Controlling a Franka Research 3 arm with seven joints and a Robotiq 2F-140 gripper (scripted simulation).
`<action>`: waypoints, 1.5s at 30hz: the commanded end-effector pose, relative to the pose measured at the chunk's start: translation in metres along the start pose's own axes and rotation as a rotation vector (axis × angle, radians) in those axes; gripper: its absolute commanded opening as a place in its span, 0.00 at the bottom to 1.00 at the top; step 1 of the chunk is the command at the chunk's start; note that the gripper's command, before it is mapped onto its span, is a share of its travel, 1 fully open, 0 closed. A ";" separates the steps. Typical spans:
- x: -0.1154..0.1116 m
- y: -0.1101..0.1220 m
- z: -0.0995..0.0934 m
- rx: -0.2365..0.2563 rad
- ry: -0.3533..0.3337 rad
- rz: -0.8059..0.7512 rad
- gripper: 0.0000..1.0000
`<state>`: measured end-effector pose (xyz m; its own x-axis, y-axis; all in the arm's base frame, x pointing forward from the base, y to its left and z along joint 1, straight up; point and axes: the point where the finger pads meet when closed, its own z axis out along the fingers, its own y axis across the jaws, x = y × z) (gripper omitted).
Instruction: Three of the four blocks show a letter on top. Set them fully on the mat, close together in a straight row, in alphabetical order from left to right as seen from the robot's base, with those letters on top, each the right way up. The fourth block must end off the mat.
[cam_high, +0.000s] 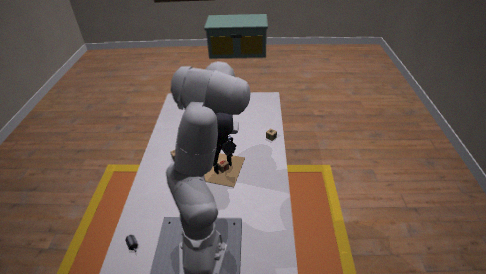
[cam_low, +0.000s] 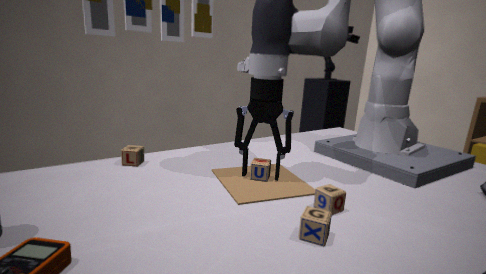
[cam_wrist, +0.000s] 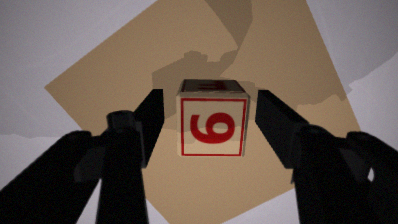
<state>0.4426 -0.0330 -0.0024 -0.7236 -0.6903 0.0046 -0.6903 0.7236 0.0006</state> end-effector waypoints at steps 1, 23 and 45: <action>-0.001 -0.002 -0.001 0.004 -0.003 0.010 0.55; -0.001 -0.002 -0.001 0.004 -0.003 0.010 0.33; -0.001 -0.002 -0.001 0.004 -0.003 0.010 0.33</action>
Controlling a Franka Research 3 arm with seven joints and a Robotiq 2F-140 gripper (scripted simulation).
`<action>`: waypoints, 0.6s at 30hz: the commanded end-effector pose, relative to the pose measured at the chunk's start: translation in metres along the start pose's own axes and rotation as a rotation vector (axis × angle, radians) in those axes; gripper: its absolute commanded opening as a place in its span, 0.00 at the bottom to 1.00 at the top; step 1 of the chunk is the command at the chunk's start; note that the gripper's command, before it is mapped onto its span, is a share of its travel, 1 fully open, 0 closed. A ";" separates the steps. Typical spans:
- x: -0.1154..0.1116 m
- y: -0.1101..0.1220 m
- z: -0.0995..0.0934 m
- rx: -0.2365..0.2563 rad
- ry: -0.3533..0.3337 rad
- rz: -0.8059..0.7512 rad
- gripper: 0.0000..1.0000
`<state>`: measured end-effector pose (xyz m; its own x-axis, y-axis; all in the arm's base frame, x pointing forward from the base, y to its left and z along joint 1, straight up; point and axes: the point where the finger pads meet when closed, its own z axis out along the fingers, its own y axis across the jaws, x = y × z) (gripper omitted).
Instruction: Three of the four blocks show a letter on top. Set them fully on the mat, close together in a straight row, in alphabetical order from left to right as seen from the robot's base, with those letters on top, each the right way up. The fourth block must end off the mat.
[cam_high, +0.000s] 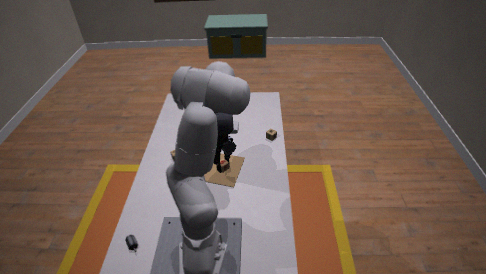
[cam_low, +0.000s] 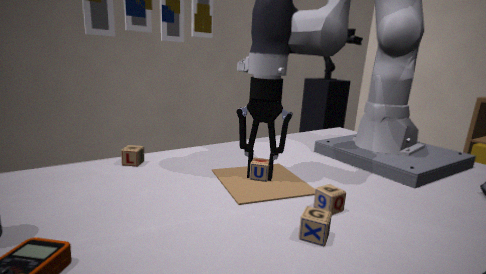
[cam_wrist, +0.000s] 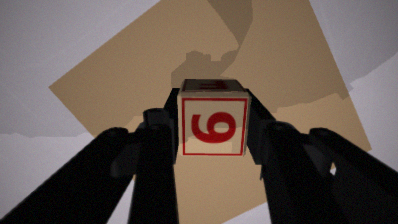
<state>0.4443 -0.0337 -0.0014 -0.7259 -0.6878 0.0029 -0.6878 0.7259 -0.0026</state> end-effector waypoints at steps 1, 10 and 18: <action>-0.001 0.000 0.000 0.001 -0.002 0.006 0.33; -0.001 0.000 0.000 0.001 -0.002 0.006 0.33; -0.001 0.000 -0.015 0.001 -0.002 0.007 0.33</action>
<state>0.4452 -0.0331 0.0049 -0.7364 -0.6766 0.0012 -0.6766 0.7364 -0.0059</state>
